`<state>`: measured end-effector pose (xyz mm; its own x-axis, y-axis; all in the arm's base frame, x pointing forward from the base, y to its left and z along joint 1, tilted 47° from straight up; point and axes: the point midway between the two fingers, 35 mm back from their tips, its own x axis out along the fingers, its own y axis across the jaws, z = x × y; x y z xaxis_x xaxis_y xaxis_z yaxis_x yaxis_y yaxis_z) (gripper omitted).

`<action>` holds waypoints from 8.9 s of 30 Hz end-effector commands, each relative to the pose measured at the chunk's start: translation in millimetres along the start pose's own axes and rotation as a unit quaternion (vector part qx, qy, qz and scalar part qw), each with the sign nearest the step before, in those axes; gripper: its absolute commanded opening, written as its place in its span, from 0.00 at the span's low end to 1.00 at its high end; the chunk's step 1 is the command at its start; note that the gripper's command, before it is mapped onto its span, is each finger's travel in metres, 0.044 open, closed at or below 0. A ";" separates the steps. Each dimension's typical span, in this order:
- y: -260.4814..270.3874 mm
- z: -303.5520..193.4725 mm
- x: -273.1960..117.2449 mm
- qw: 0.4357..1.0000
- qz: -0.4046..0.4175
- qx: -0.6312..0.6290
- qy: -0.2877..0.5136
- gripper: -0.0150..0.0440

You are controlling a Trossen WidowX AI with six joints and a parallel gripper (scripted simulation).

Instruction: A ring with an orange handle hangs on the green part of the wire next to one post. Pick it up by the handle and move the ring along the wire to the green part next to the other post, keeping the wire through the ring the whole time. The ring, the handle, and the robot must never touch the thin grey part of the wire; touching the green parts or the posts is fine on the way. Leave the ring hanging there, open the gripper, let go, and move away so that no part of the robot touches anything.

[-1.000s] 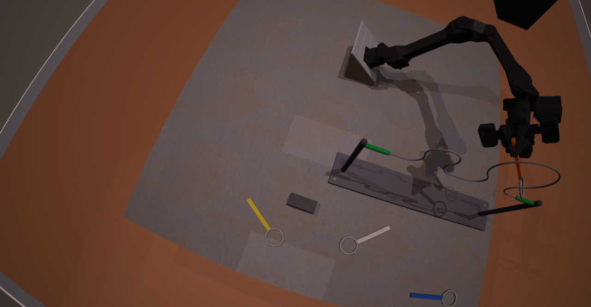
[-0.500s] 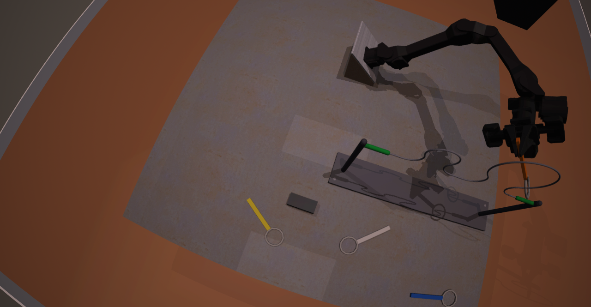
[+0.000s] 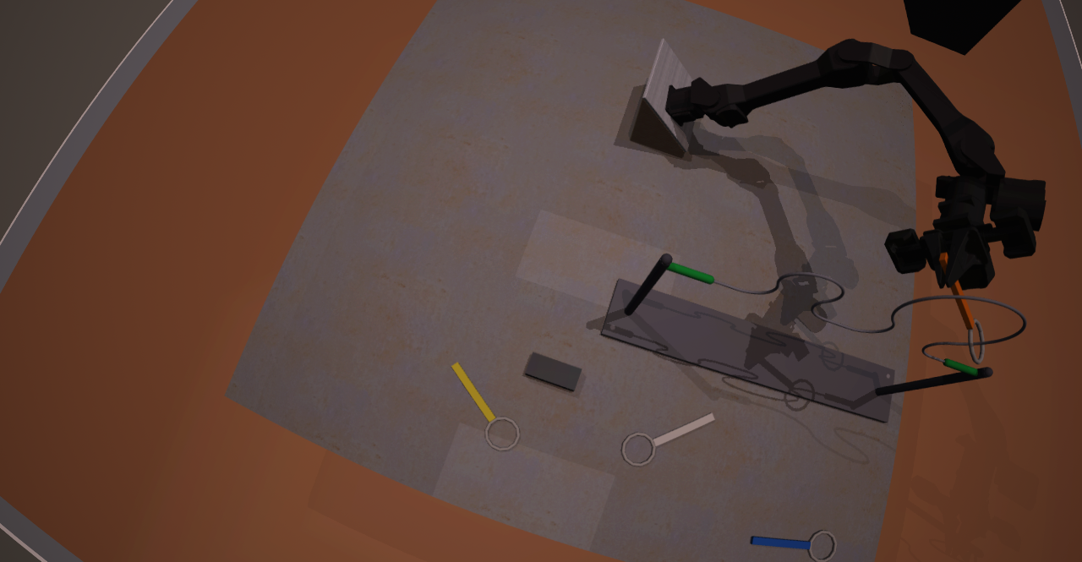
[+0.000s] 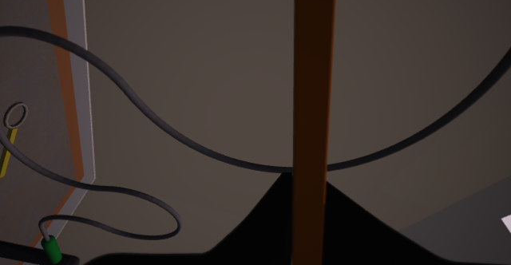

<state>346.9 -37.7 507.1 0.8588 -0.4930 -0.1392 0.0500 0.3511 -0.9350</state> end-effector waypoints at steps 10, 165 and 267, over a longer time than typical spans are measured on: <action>7.2 1.5 2.7 0.997 0.038 0.071 -0.001 0.00; 35.7 48.7 -15.7 0.479 0.384 0.787 -0.057 0.00; -0.7 56.3 -30.5 -0.138 0.439 0.885 -0.069 0.00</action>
<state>353.6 23.0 527.4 0.9007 0.2299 0.3686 -0.1947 -0.5447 0.8157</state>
